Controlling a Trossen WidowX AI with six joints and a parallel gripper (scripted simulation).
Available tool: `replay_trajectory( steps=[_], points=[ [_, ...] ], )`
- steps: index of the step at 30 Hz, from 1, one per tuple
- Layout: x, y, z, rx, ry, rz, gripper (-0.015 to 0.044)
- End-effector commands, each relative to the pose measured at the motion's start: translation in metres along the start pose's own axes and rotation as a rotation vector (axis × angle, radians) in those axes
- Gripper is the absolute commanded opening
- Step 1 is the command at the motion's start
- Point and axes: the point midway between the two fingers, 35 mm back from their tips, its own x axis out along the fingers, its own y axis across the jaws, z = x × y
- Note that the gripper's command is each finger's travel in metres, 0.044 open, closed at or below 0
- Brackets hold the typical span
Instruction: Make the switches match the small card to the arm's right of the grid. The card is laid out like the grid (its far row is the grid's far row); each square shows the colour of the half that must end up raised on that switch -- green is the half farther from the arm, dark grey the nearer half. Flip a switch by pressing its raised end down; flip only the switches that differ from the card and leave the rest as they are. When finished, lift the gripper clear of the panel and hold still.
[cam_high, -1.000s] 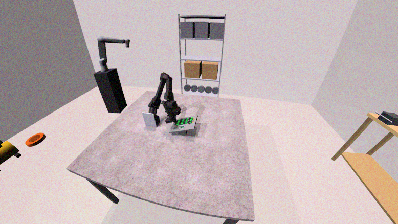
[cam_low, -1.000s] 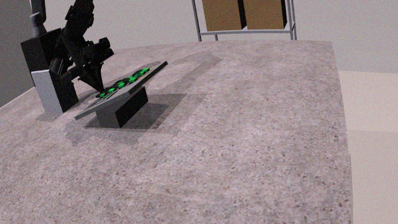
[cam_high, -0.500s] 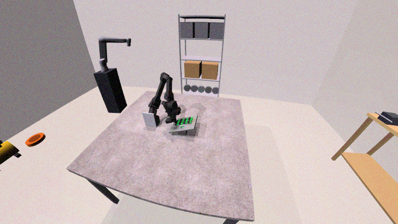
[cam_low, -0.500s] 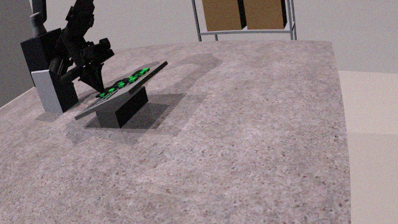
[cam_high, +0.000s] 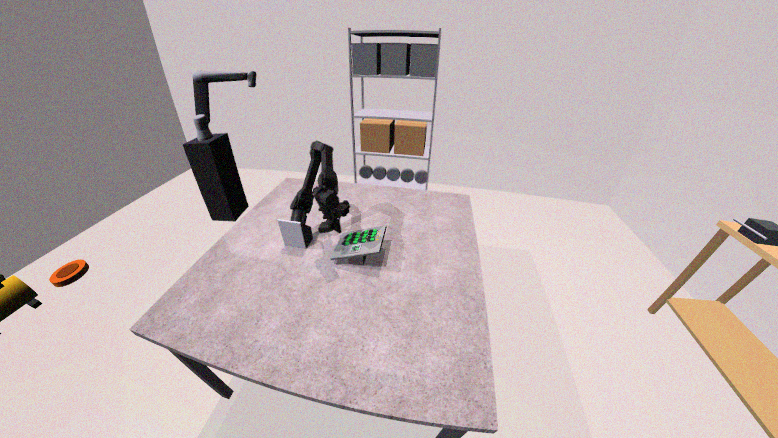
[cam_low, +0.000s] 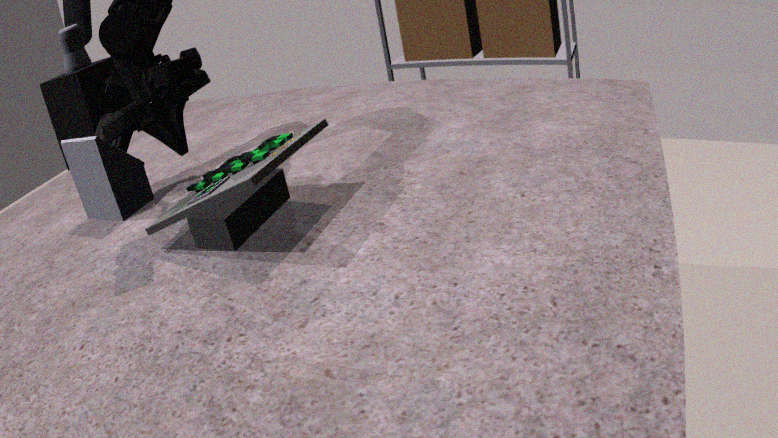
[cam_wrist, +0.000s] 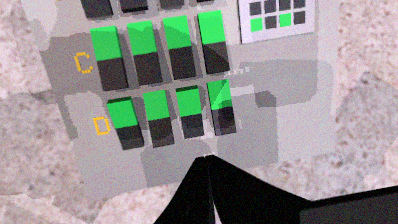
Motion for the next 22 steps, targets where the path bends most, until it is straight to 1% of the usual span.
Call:
replay_trajectory(
  steps=[1,5,9,11,22],
  points=[
    [-0.019,0.001,0.002,-0.011,0.001,-0.003,0.0000],
    [-0.020,0.001,0.009,-0.011,0.001,-0.004,0.0000],
    [-0.025,0.008,0.055,-0.012,0.000,-0.004,0.0000],
    [-0.025,0.012,0.070,-0.013,-0.001,-0.003,0.0000],
    [-0.025,0.012,0.071,-0.013,-0.001,-0.002,0.0000]
  ],
)
